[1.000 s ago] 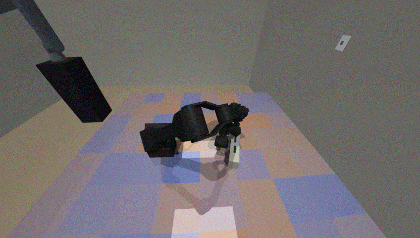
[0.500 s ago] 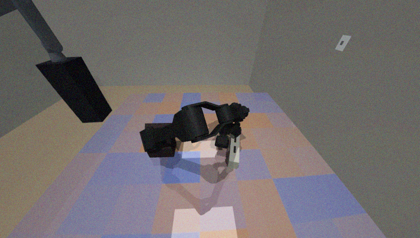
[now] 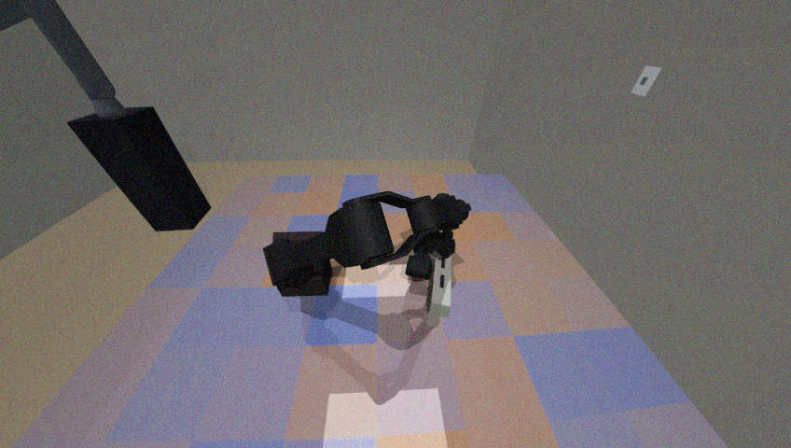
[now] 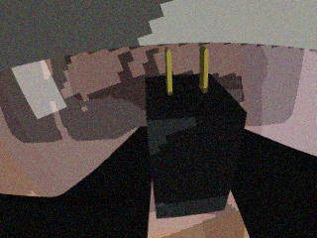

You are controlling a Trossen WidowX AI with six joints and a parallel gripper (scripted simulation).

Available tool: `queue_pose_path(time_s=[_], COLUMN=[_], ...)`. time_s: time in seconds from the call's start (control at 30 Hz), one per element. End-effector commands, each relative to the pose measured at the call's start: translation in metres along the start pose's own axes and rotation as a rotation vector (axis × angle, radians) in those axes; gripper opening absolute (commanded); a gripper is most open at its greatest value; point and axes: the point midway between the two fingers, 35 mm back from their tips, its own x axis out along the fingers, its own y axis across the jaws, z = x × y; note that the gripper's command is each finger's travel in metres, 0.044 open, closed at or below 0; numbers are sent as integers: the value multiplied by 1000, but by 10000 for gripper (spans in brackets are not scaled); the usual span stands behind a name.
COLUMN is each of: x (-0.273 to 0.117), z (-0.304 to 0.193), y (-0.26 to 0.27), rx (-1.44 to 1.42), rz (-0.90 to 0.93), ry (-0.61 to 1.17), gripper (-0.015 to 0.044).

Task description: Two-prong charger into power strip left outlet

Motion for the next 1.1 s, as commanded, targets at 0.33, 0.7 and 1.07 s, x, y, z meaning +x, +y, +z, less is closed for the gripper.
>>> queue_pose_path(time_s=[0.33, 0.7, 1.07], x=[-1, -1, -1], z=[3, 4, 6], y=[0, 0, 0], rx=[-5, -5, -5], rz=[-2, -2, -2], ry=[-3, -3, -3], gripper=[0, 0, 0])
